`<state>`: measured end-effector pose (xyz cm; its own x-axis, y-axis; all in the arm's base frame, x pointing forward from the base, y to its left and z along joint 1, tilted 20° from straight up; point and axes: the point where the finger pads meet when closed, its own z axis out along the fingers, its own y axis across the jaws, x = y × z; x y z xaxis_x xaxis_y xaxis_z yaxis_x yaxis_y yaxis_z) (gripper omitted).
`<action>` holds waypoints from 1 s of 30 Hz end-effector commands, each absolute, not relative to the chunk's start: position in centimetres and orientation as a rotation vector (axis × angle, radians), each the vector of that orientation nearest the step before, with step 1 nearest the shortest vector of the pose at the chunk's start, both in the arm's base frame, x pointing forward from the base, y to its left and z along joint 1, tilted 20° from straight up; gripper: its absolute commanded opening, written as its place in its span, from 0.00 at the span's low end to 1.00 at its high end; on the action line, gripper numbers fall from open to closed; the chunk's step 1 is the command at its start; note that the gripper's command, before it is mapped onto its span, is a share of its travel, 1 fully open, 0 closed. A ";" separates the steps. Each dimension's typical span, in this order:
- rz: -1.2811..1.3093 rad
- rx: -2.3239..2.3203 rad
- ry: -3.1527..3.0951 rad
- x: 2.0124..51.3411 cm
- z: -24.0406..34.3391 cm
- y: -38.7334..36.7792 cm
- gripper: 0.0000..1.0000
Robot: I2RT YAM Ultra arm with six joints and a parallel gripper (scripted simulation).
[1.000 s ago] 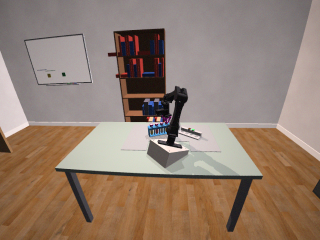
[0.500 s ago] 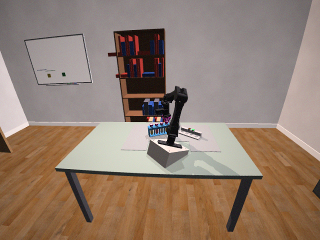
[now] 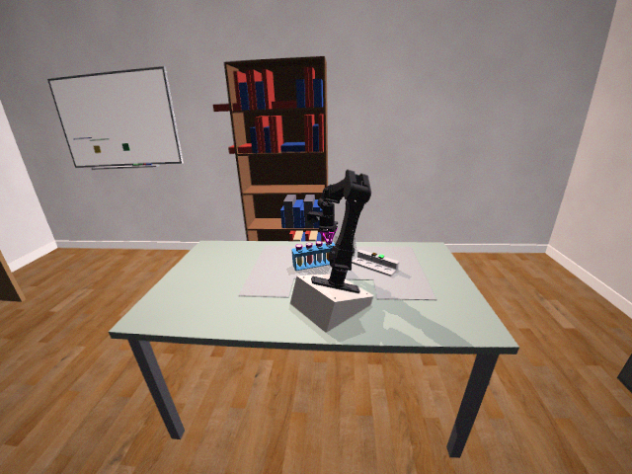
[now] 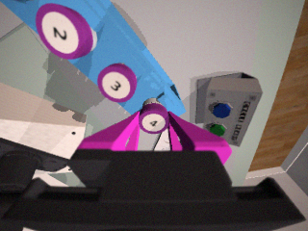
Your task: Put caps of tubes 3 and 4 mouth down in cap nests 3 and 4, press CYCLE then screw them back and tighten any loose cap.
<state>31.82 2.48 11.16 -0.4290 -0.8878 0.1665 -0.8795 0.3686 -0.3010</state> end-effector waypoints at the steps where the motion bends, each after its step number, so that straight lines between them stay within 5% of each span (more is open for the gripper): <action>1: -0.536 -1.421 2.670 32.1 11.5 2.6 0.00; 30: -0.331 0.527 2.800 32.1 11.5 2.6 0.00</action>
<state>31.79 2.51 11.15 -0.9609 0.1264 -0.2462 0.1862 0.9533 -0.2376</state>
